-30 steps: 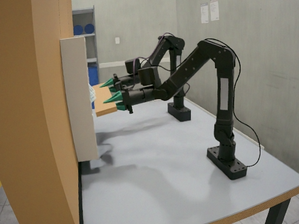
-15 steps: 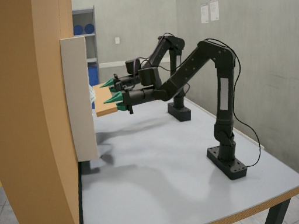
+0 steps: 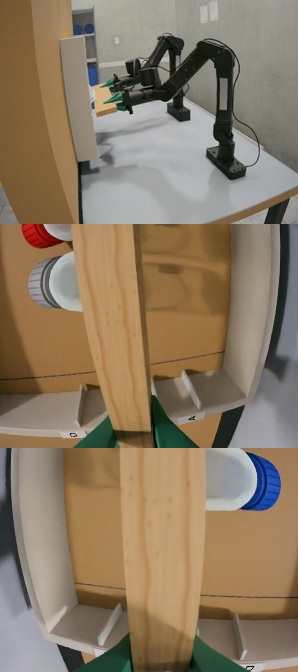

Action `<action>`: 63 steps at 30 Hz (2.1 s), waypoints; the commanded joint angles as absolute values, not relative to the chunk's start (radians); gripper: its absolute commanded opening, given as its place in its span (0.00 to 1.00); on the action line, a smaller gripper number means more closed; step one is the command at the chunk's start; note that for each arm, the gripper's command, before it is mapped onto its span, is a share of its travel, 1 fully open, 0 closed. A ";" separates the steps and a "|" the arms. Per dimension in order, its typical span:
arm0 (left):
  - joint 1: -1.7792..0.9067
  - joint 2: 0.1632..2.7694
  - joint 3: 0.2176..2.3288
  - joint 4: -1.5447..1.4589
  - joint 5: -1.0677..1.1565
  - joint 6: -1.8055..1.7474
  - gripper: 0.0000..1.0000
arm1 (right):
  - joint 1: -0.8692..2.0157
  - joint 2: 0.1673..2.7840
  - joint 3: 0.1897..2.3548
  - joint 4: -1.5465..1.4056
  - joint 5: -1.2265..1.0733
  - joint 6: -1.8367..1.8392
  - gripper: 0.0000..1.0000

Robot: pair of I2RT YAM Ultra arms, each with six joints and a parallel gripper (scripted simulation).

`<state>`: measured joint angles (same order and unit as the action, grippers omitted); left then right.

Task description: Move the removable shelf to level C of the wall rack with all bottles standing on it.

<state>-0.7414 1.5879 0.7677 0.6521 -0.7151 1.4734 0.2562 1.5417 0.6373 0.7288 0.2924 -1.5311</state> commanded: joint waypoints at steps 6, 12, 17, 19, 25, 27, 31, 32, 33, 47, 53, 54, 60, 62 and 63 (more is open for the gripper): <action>-0.742 1.557 0.780 0.761 -0.751 1.556 0.00 | 0.257 1.504 0.661 0.839 0.305 -1.568 0.00; -0.742 1.560 0.777 0.767 -0.751 1.557 0.00 | 0.257 1.508 0.658 0.845 0.305 -1.568 0.00; -0.742 1.561 0.775 0.771 -0.751 1.557 0.00 | 0.257 1.510 0.656 0.849 0.305 -1.568 0.00; -0.742 1.562 0.774 0.772 -0.751 1.557 0.00 | 0.257 1.510 0.656 0.850 0.305 -1.568 0.00; -0.742 1.565 0.772 0.778 -0.750 1.557 0.00 | 0.257 1.514 0.653 0.856 0.305 -1.568 0.00; -0.742 1.566 0.771 0.780 -0.750 1.557 0.00 | 0.257 1.515 0.652 0.858 0.305 -1.568 0.00; -0.742 1.567 0.769 0.783 -0.750 1.557 0.00 | 0.257 1.517 0.650 0.862 0.305 -1.568 0.00; -0.742 1.568 0.768 0.784 -0.750 1.557 0.00 | 0.257 1.518 0.650 0.863 0.305 -1.568 0.00; -0.742 1.568 0.768 0.785 -0.750 1.557 0.00 | 0.257 1.519 0.649 0.864 0.305 -1.568 0.00; -0.742 1.574 0.762 0.798 -0.750 1.558 0.00 | 0.257 1.526 0.643 0.878 0.305 -1.568 0.00; -0.742 1.576 0.760 0.802 -0.750 1.558 0.00 | 0.257 1.529 0.641 0.883 0.305 -1.568 0.00; -0.742 1.577 0.760 0.803 -0.750 1.558 0.00 | 0.257 1.530 0.641 0.884 0.305 -1.568 0.00; -0.742 1.581 0.757 0.810 -0.750 1.558 0.00 | 0.257 1.535 0.638 0.892 0.305 -1.568 0.00; -0.742 1.582 0.756 0.812 -0.750 1.558 0.00 | 0.257 1.537 0.637 0.895 0.305 -1.568 0.00; -0.742 1.583 0.755 0.813 -0.750 1.558 0.00 | 0.256 1.538 0.636 0.896 0.305 -1.568 0.00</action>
<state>-0.7444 1.5997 0.7464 0.7044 -0.7193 1.4853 0.2581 1.5574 0.6155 0.7837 0.2935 -1.5368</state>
